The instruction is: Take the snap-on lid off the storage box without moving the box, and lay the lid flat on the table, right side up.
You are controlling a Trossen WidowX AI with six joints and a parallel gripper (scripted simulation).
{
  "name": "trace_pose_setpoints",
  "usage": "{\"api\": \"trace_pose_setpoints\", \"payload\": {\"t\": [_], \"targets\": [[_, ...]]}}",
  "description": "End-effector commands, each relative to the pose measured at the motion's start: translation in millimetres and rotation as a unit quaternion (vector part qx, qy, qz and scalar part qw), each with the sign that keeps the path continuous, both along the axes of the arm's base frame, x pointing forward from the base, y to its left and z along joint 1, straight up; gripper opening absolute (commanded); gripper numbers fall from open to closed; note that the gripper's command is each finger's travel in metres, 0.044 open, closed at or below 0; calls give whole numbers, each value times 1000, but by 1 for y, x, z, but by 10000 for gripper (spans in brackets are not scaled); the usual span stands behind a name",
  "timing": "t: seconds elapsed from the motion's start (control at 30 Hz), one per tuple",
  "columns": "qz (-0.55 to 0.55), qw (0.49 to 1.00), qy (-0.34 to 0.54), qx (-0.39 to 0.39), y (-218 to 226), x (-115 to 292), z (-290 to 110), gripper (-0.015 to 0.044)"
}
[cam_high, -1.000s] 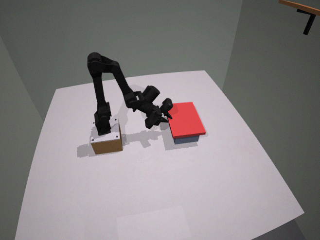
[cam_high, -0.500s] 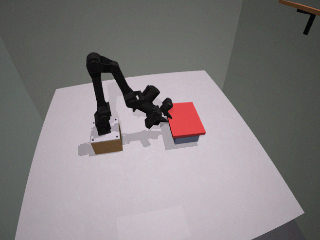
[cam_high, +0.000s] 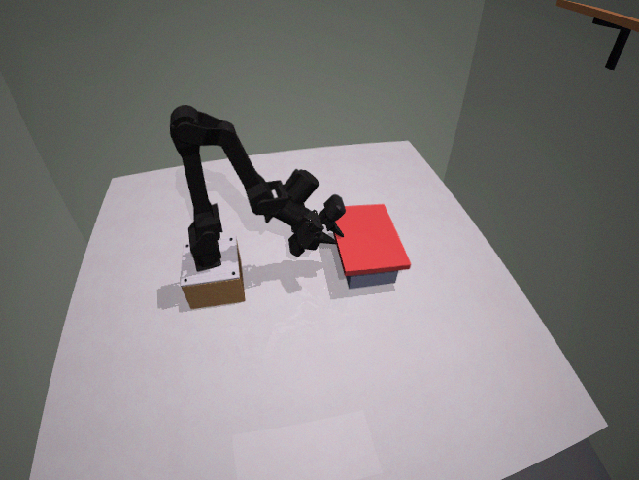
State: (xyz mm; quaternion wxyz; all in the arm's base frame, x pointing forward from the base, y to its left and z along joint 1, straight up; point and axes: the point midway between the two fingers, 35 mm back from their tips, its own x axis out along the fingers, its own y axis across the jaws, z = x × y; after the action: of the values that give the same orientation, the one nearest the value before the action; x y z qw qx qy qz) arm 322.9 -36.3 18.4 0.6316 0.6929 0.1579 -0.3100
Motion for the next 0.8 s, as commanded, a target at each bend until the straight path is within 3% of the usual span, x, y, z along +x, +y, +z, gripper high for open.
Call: {"api": "trace_pose_setpoints", "payload": {"t": [0.0,0.77], "targets": [[0,1000,-3,0,0,0,3,0],[0,1000,-3,0,0,0,8,0]]}}
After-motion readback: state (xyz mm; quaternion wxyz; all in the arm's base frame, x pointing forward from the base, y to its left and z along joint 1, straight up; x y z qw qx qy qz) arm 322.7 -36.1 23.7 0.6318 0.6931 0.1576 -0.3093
